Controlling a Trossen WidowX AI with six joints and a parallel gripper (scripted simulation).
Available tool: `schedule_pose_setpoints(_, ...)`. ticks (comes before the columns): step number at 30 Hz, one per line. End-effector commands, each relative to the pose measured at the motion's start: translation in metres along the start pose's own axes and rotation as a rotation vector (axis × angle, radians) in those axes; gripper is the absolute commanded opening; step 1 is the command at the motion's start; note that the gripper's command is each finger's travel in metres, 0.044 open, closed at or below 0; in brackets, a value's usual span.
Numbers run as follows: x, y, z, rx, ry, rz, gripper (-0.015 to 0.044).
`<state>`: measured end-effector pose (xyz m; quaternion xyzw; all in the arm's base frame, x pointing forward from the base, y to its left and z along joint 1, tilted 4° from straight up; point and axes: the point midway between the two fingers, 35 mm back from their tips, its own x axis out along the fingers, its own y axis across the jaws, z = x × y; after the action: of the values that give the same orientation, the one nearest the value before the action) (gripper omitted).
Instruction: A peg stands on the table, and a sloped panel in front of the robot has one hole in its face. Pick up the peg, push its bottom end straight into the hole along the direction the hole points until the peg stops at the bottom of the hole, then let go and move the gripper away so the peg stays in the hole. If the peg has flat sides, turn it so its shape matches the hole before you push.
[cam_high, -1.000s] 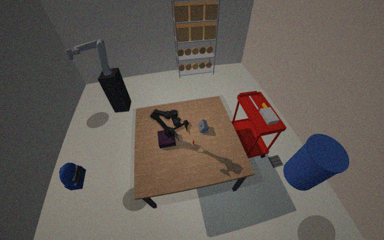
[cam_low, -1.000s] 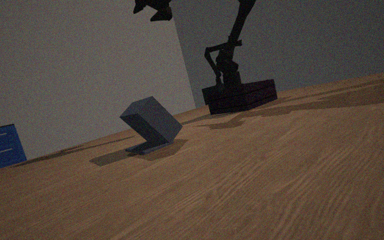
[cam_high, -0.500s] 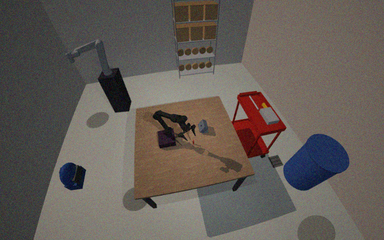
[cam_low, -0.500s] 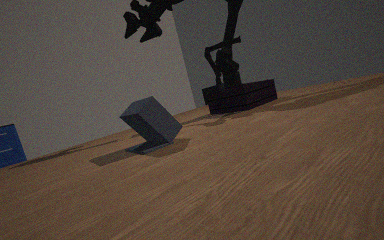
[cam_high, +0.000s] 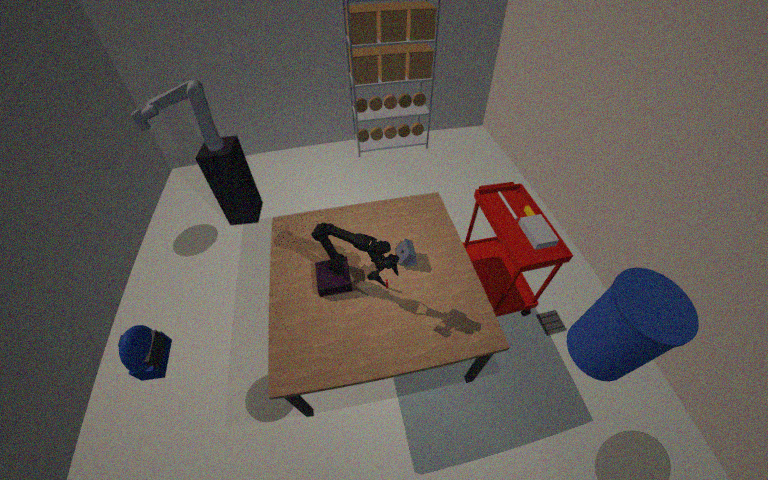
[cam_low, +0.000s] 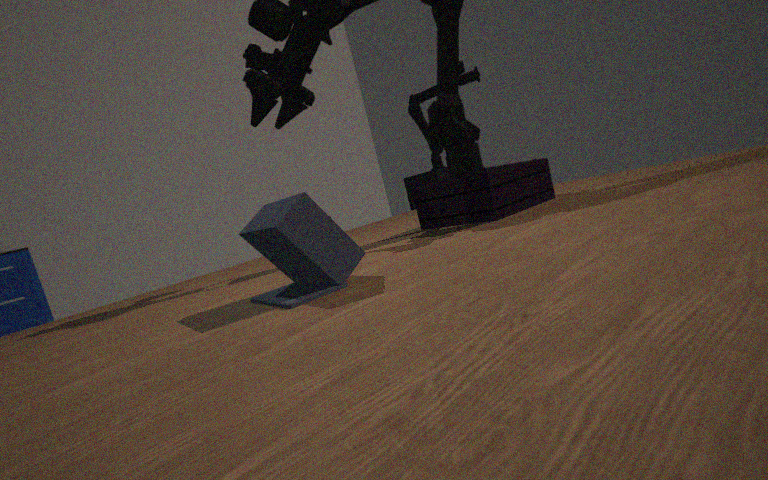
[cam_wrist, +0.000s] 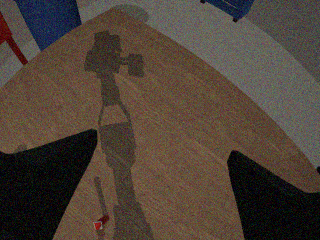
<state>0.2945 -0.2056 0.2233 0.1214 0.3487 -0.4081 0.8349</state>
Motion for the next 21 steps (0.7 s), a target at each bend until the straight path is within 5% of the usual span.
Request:
schedule_pose_setpoints(1, 0.014, 0.013, -0.021, -0.054, 0.092, 0.027, 0.0440)
schedule_pose_setpoints(21, 0.052, 0.063, -0.126, -0.262, 0.519, 0.134, 0.0440)
